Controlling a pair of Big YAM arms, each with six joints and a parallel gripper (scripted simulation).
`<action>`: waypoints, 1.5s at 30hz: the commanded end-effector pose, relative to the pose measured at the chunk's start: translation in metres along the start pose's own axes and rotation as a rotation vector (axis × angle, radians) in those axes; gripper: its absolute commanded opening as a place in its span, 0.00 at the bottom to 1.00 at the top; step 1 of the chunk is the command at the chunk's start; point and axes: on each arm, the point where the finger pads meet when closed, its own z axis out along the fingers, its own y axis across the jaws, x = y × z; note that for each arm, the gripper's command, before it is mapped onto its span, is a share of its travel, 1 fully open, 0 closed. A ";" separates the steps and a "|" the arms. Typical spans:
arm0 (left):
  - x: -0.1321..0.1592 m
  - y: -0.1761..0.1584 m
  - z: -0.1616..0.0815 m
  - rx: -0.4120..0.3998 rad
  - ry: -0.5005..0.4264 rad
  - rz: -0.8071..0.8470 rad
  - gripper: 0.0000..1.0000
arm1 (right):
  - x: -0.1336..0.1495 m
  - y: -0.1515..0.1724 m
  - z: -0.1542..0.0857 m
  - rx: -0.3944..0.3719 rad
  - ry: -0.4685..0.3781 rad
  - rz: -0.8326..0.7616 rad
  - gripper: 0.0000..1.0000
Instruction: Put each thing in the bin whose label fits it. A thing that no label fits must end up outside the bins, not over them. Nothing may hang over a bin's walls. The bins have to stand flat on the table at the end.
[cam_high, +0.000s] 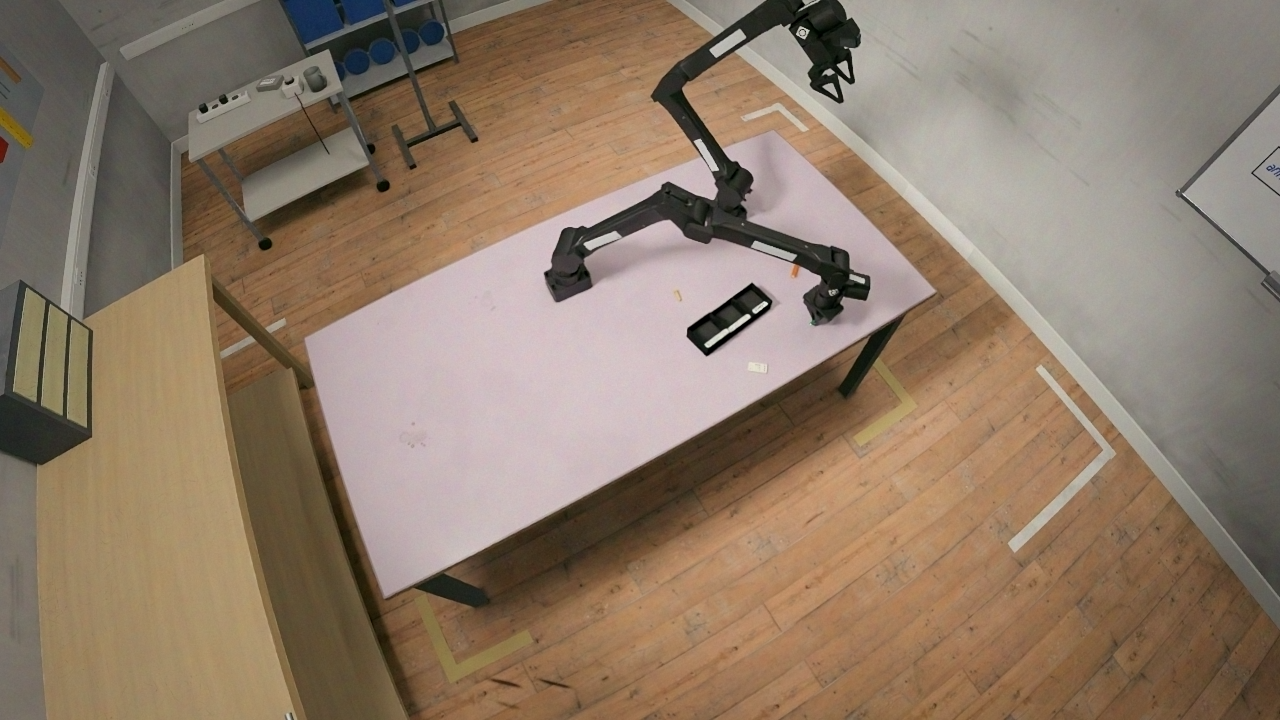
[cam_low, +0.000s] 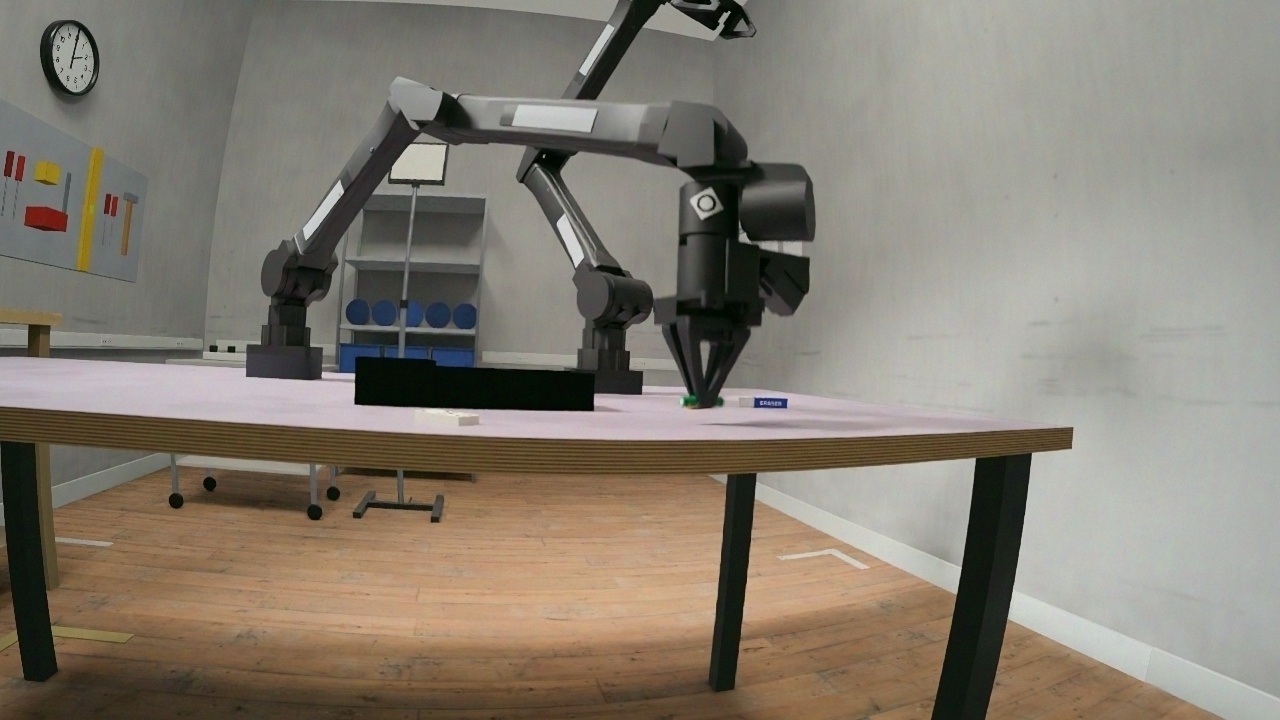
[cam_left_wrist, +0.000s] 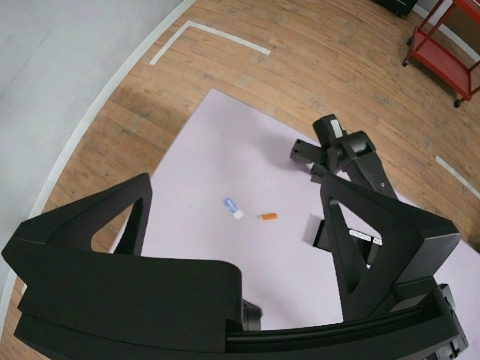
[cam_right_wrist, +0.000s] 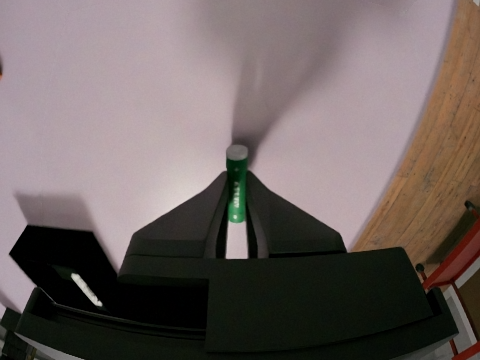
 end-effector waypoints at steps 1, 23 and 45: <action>-0.010 -0.004 -0.029 0.006 -0.062 0.002 1.00 | -0.021 -0.008 -0.044 0.045 -0.040 0.000 0.04; -0.010 -0.004 -0.029 0.006 -0.062 0.002 1.00 | -0.009 0.006 -0.049 -0.004 0.002 0.000 0.04; -0.010 -0.004 -0.029 0.006 -0.062 0.002 1.00 | -0.012 0.003 -0.059 0.015 -0.015 0.000 0.04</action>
